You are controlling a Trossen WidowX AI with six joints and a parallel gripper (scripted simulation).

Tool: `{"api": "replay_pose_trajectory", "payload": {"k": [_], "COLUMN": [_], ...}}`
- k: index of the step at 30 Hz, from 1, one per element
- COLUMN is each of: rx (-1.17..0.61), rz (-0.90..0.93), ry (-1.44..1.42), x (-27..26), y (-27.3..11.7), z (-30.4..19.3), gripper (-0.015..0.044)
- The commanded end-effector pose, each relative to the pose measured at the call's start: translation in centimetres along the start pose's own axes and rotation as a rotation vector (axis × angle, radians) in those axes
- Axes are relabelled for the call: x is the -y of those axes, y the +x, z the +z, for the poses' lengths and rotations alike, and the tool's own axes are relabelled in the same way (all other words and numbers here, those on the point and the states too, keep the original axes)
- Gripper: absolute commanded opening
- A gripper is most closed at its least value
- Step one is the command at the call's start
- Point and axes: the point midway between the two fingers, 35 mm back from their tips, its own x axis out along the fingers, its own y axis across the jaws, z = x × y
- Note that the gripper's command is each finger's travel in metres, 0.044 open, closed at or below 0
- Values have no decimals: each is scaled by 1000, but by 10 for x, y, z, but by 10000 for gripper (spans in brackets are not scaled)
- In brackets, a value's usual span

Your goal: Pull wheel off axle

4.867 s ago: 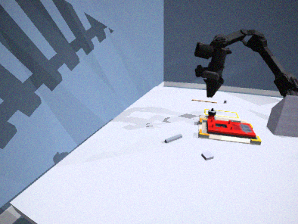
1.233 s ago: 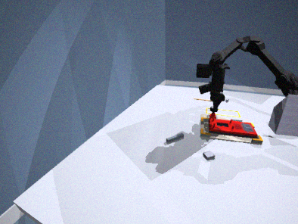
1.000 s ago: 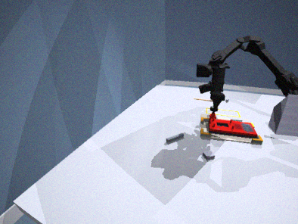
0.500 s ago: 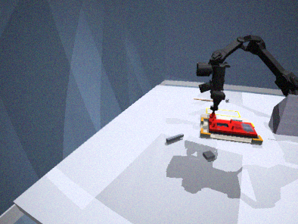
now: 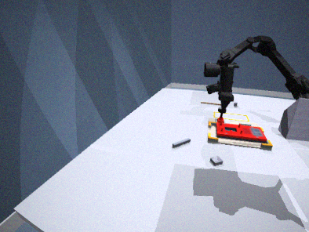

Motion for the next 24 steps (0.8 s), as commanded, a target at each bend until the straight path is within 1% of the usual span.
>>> {"api": "replay_pose_trajectory", "payload": {"k": [1,15,24], "rx": [1,2,2], "rz": [-1,-1,0], "ry": [5,4,4], "x": [0,0,0], "y": [-2,-7,-42], "z": [0,0,-2], "gripper": [0,0,0]}}
